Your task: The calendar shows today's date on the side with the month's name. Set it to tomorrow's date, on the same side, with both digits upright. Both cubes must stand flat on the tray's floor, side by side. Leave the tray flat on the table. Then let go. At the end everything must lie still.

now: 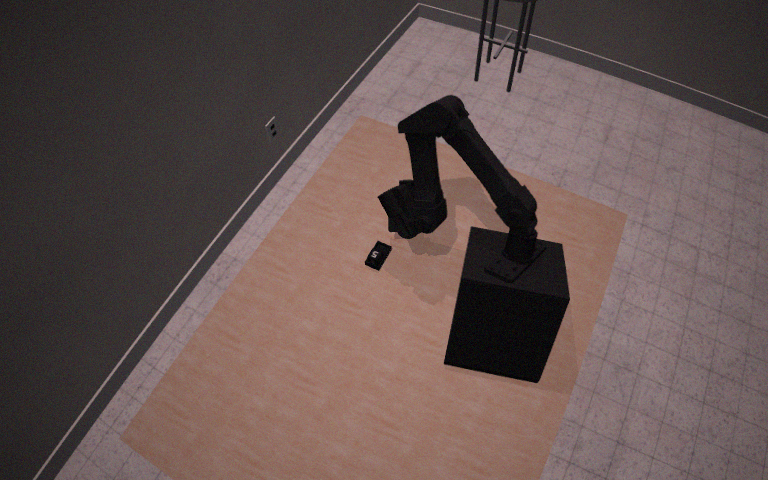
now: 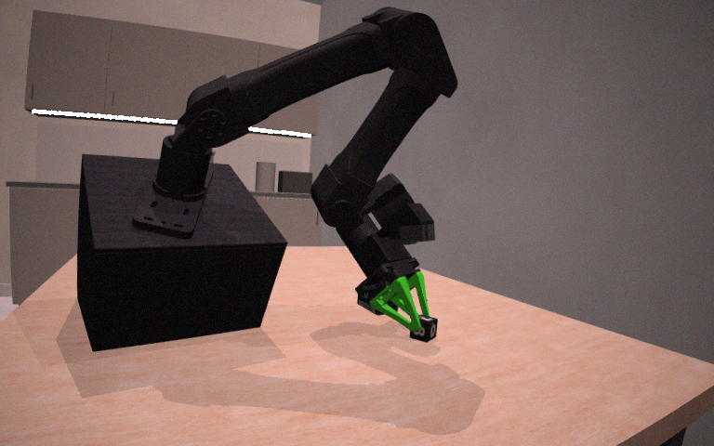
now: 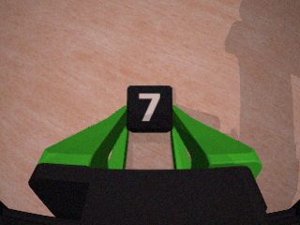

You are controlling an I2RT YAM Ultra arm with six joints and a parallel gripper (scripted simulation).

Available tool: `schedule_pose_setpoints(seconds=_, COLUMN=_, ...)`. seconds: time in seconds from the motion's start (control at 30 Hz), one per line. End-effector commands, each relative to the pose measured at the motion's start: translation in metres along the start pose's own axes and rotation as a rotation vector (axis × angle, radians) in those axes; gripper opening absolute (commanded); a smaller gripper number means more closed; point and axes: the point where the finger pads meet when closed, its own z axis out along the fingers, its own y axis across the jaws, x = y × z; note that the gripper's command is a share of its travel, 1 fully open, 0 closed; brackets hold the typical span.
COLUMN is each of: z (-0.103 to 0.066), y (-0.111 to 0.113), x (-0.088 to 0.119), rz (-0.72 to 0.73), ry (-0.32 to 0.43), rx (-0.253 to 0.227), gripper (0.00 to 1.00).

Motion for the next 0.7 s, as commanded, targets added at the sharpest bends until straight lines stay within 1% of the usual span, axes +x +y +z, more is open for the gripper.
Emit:
schedule_pose_setpoints(seconds=0.0, z=-0.0007, y=0.002, x=-0.0025, rz=0.007, ry=-0.005, rx=-0.004, gripper=0.26)
schedule_pose_setpoints(seconds=0.67, z=-0.0025, y=0.002, x=-0.0043, rz=0.007, ry=-0.005, rx=-0.004, gripper=0.26)
